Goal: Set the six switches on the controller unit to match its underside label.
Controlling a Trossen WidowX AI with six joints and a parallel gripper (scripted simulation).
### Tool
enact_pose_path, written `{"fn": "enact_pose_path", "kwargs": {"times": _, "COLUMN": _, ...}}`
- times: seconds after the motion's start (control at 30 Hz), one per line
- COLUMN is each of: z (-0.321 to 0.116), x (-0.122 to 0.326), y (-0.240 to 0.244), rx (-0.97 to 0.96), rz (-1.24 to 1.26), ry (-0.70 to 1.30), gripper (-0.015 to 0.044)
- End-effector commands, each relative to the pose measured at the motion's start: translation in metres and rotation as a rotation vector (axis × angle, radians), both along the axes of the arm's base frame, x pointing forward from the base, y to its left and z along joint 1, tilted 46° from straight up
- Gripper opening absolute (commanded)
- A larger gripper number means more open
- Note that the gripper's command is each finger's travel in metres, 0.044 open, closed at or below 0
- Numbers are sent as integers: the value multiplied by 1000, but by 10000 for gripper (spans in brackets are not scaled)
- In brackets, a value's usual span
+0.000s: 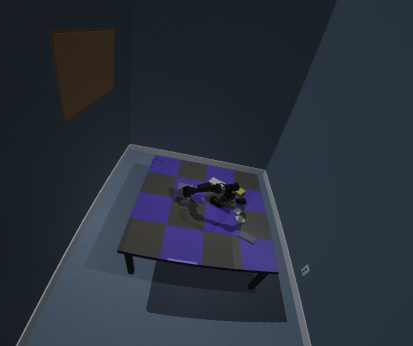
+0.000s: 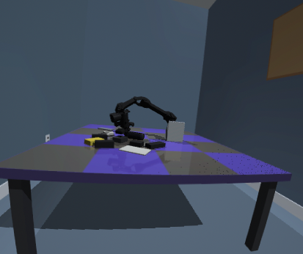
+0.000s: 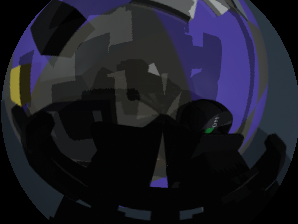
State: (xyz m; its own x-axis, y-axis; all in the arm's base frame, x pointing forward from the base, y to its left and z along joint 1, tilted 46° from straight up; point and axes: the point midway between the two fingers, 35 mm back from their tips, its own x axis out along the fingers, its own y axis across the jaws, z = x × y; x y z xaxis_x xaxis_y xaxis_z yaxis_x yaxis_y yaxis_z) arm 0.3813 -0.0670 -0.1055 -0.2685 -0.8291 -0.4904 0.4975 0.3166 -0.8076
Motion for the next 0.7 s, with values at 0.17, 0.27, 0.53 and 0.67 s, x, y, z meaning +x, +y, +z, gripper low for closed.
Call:
{"fn": "enact_pose_path", "kwargs": {"times": 0.17, "z": -1, "x": -2, "y": -2, "rx": -4, "rz": 10, "ry": 9, "gripper": 0}}
{"fn": "enact_pose_path", "kwargs": {"times": 0.27, "z": 0, "x": -3, "y": -2, "rx": -4, "rz": 10, "ry": 9, "gripper": 0}}
{"fn": "enact_pose_path", "kwargs": {"times": 0.53, "z": 2, "x": -4, "y": -4, "rx": -4, "rz": 10, "ry": 10, "gripper": 0}}
{"fn": "enact_pose_path", "kwargs": {"times": 0.67, "z": 3, "x": -5, "y": -5, "rx": -4, "rz": 10, "ry": 10, "gripper": 0}}
